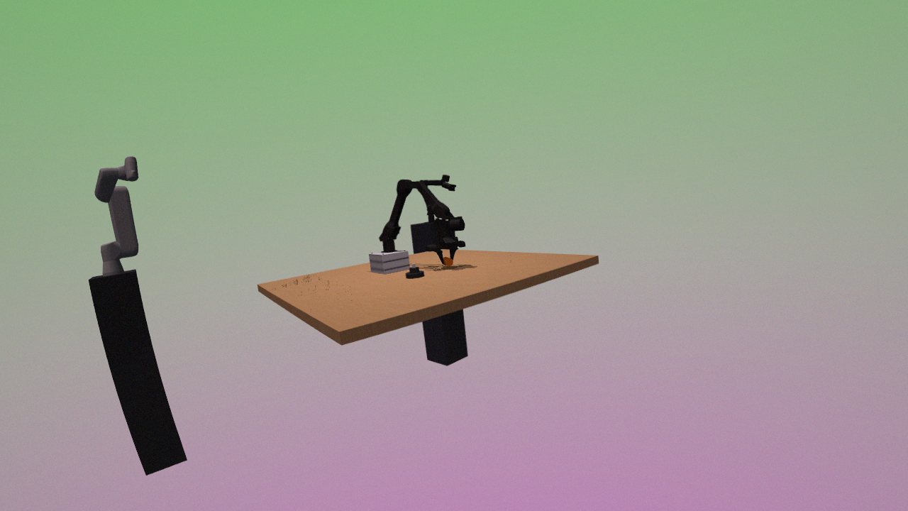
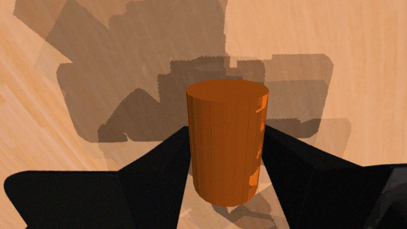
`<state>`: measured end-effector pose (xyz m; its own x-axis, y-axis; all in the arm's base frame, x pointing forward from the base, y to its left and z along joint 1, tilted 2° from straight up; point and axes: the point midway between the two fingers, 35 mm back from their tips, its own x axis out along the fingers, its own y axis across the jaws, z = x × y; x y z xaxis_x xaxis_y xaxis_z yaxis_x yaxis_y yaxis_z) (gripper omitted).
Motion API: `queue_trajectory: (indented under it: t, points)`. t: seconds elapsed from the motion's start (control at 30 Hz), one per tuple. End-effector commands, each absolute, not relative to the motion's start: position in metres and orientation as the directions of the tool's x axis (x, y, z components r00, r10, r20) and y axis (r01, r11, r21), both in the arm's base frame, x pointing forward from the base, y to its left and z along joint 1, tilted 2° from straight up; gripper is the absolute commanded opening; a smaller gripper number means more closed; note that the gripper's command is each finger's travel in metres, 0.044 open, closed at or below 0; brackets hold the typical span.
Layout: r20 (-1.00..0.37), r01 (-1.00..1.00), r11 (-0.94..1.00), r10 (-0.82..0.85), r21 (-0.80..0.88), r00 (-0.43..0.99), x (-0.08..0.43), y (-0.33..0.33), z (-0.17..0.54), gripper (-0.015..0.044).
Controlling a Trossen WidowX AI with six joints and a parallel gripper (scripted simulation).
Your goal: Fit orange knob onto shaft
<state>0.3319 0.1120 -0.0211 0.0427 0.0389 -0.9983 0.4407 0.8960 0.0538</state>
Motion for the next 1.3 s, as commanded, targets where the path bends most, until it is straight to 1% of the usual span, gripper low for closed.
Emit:
queue_trajectory:
  t: [0.0,0.13,0.4,0.67,0.97,1.27]
  points:
    - [-0.998,0.32,0.946,0.038,0.05,0.043,0.3319,0.1119,-0.0204,0.0179]
    - [-0.998,0.214,0.976,0.038,0.047,0.043,0.3319,0.1119,-0.0204,0.0179]
    - [-0.998,0.188,0.981,0.038,0.046,0.043,0.3319,0.1119,-0.0204,0.0179]
    - [-0.998,-0.073,0.997,0.038,0.035,0.043,0.3319,0.1119,-0.0204,0.0179]
    - [-0.998,-0.36,0.933,0.038,0.02,0.043,0.3319,0.1119,-0.0204,0.0179]
    - [-0.998,-0.399,0.917,0.038,0.018,0.043,0.3319,0.1119,-0.0204,0.0179]
